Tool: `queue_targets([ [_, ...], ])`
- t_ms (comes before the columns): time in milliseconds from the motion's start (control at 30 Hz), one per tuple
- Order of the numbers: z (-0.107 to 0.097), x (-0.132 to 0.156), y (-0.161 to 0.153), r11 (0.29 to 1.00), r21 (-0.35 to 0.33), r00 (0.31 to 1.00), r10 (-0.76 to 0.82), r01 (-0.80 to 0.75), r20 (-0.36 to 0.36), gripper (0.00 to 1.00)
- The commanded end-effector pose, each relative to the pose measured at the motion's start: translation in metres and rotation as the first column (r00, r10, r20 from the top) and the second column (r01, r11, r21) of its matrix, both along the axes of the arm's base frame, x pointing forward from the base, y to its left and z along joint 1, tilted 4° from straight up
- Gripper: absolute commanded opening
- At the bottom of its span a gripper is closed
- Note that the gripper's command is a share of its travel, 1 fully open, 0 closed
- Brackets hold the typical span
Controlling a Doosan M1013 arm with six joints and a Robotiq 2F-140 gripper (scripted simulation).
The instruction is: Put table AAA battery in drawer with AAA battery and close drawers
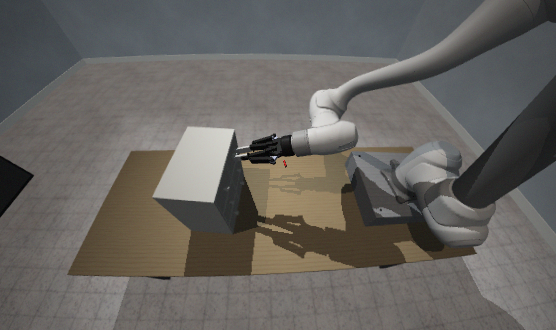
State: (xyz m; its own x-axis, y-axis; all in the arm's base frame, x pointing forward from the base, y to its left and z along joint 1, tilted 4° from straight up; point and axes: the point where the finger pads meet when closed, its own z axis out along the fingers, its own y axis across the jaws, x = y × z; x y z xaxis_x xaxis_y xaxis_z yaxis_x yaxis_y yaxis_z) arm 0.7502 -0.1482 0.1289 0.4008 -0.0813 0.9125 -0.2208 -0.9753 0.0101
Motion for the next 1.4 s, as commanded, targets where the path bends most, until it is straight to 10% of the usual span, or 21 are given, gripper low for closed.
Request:
queue_targets([
  [0, 0.0001, 0.0000, 0.0000, 1.000, 0.000, 1.000, 0.000, 0.000, 0.000, 0.20],
  [167, 0.0001, 0.0000, 0.0000, 1.000, 0.000, 1.000, 0.000, 0.000, 0.000, 0.08],
  [1367, 0.0003, -0.0027, 0.0006, 1.000, 0.000, 1.000, 0.000, 0.000, 0.000, 0.08],
])
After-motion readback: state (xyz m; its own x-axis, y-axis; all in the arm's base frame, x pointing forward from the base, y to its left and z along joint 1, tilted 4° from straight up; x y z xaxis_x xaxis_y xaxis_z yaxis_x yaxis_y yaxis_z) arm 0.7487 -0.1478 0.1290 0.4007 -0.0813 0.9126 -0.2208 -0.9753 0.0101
